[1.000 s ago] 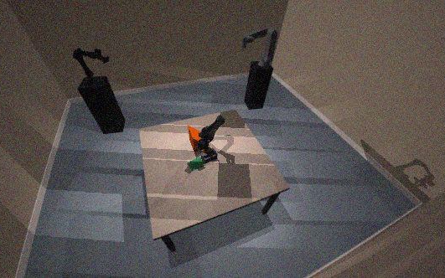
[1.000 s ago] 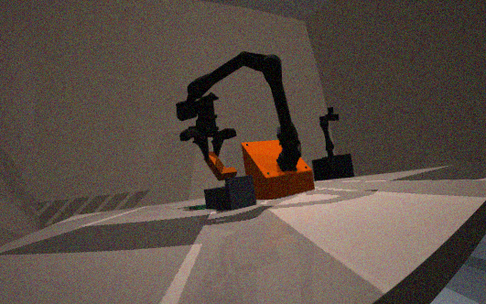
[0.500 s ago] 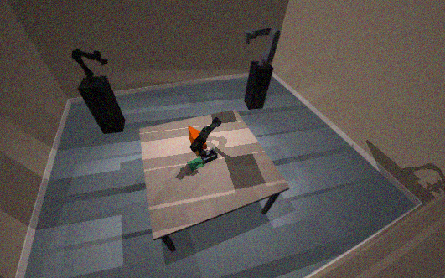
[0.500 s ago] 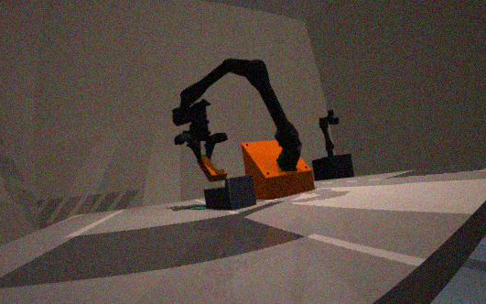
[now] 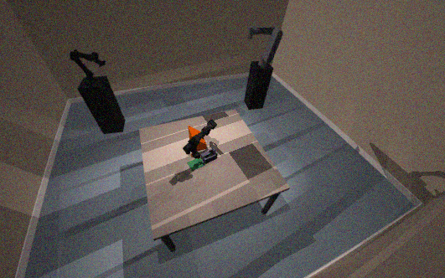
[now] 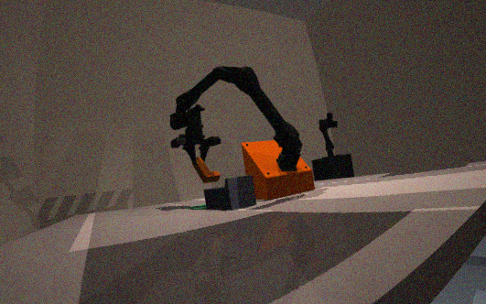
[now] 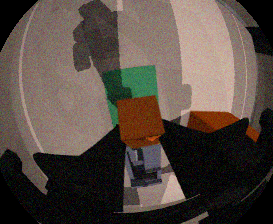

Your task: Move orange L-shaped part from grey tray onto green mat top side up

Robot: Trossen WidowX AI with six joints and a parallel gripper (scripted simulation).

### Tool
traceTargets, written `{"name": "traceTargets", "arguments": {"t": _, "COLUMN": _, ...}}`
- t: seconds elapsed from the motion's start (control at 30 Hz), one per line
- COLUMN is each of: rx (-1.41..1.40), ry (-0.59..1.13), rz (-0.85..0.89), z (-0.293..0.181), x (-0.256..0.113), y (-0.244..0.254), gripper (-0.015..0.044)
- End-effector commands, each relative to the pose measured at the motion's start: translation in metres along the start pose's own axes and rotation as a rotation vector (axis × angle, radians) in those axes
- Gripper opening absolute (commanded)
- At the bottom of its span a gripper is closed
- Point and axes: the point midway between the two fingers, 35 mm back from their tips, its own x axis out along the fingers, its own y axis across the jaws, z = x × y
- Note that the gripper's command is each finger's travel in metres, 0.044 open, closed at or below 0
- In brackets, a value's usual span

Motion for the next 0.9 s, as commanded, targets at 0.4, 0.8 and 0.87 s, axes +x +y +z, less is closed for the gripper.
{"name": "traceTargets", "arguments": {"t": 0.4, "rx": -0.003, "ry": 0.001, "rz": -0.004, "z": 0.004, "x": 0.018, "y": 0.0, "gripper": 0.0}}
{"name": "traceTargets", "arguments": {"t": 0.8, "rx": -0.004, "ry": 0.002, "rz": -0.003, "z": 0.004, "x": 0.038, "y": 0.0, "gripper": 0.0}}
{"name": "traceTargets", "arguments": {"t": 0.87, "rx": -0.004, "ry": 0.002, "rz": -0.003, "z": 0.004, "x": 0.041, "y": 0.0, "gripper": 0.0}}
